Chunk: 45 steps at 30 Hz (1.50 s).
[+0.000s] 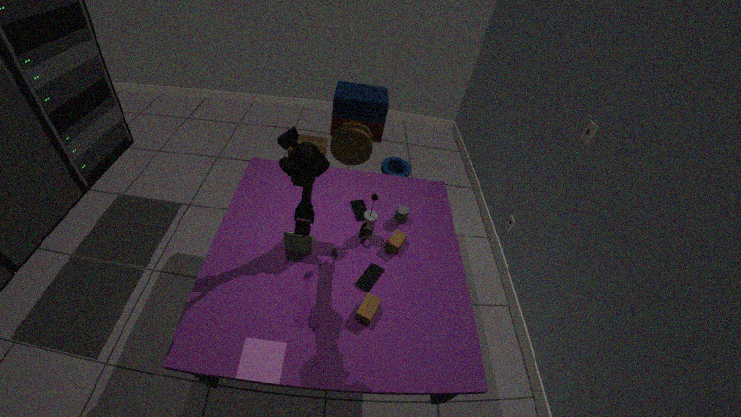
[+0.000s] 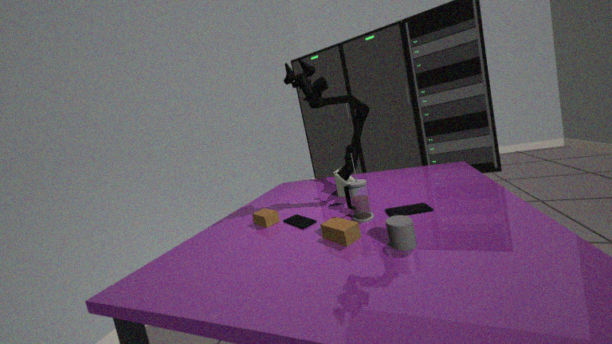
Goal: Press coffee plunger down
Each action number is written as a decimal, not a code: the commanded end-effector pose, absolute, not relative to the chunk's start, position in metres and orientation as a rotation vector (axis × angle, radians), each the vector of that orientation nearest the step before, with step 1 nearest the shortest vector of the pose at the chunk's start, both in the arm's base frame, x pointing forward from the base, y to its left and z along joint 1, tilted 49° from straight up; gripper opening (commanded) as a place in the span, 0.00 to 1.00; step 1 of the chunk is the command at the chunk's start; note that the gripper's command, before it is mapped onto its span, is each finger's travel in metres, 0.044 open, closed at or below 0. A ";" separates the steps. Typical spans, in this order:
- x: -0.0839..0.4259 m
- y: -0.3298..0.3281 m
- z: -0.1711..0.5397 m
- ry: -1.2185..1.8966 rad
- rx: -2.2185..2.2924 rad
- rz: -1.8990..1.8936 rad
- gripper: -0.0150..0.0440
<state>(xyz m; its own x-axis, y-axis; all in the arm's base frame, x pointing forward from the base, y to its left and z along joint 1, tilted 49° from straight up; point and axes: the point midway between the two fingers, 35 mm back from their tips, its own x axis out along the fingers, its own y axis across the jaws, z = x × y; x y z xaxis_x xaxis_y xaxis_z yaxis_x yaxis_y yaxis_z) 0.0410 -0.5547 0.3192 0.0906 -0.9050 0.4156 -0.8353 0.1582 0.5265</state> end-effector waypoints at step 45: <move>0.271 -0.078 0.237 0.277 0.728 0.690 1.00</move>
<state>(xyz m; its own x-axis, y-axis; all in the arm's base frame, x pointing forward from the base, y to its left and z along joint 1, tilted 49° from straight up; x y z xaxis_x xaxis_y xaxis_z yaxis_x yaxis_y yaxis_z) 0.2711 -0.0916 0.2502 0.7732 0.6341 0.0035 -0.4349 0.5263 0.7306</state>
